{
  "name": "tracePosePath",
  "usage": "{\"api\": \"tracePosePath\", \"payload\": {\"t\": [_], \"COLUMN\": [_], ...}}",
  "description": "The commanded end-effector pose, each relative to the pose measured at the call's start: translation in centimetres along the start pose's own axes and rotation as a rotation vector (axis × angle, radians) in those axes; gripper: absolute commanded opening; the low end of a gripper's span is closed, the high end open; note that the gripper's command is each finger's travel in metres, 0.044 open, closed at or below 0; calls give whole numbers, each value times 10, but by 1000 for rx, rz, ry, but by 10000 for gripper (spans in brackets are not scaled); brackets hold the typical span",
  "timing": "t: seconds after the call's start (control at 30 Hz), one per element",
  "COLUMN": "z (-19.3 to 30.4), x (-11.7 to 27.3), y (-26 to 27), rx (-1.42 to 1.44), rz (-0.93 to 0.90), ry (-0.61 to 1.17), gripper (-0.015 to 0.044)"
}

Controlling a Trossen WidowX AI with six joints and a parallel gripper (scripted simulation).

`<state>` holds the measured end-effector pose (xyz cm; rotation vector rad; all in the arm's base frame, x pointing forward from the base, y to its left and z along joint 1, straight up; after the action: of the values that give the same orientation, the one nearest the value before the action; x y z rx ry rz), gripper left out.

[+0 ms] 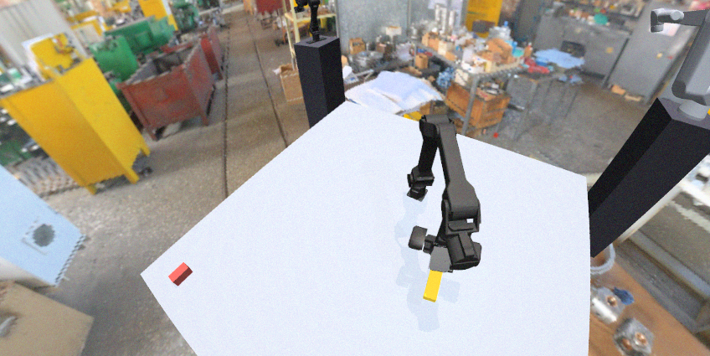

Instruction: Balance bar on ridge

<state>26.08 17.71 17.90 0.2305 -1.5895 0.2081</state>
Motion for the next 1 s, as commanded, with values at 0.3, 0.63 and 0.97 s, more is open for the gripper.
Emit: {"api": "tracePosePath", "payload": {"t": [0.3,0.63,0.97], "z": [0,0,0], "x": [-2,-3,-4], "y": [0,0,0], "rx": [-3,-3,-3], "rz": [-1,-1,-1], "ry": [-1,-1,-1], "gripper": [0,0,0]}}
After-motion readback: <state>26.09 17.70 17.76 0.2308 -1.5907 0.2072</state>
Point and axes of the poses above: the point midway between the two fingers, 35 mm back from their tips, its own x axis back along the fingers, its own y axis across the jaws, z = x × y, the point moved 6 cm from there along x, back along the fingers, and after that the axes turned 6 degrees about x, right-handed, at the moved point
